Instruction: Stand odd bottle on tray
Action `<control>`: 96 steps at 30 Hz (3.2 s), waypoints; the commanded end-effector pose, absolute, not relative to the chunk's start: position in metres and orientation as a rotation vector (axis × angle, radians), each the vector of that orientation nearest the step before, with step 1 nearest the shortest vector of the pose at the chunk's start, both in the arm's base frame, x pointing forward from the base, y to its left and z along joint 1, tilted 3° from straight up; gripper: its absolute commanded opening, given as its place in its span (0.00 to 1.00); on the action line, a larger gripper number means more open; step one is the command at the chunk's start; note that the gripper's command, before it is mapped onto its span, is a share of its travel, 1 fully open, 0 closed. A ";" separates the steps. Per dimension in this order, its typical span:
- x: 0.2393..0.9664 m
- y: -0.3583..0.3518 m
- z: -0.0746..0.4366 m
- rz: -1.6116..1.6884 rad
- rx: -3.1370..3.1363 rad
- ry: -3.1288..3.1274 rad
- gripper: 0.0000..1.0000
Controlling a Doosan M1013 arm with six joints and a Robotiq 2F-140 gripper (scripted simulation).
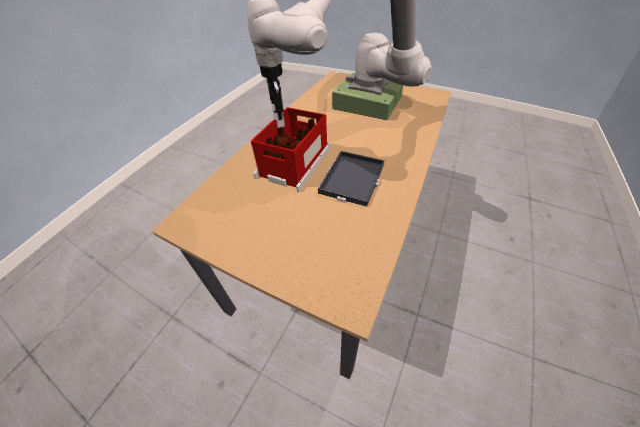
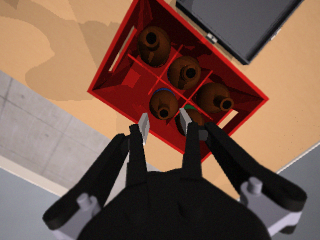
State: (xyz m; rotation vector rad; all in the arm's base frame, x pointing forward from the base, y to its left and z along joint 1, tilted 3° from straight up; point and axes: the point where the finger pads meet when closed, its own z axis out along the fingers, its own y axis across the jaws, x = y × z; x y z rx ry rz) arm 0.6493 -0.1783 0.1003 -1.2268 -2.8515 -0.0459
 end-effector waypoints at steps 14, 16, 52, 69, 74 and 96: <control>0.649 -0.176 0.098 -0.043 -1.215 -2.856 0.38; 0.649 -0.176 0.098 -0.043 -1.215 -2.856 0.38; 0.649 -0.175 0.079 -0.043 -1.215 -2.856 0.38; 0.648 -0.174 0.060 -0.043 -1.215 -2.856 0.38; 0.648 -0.174 0.057 -0.043 -1.215 -2.856 0.38; 0.648 -0.174 0.053 -0.043 -1.215 -2.856 0.38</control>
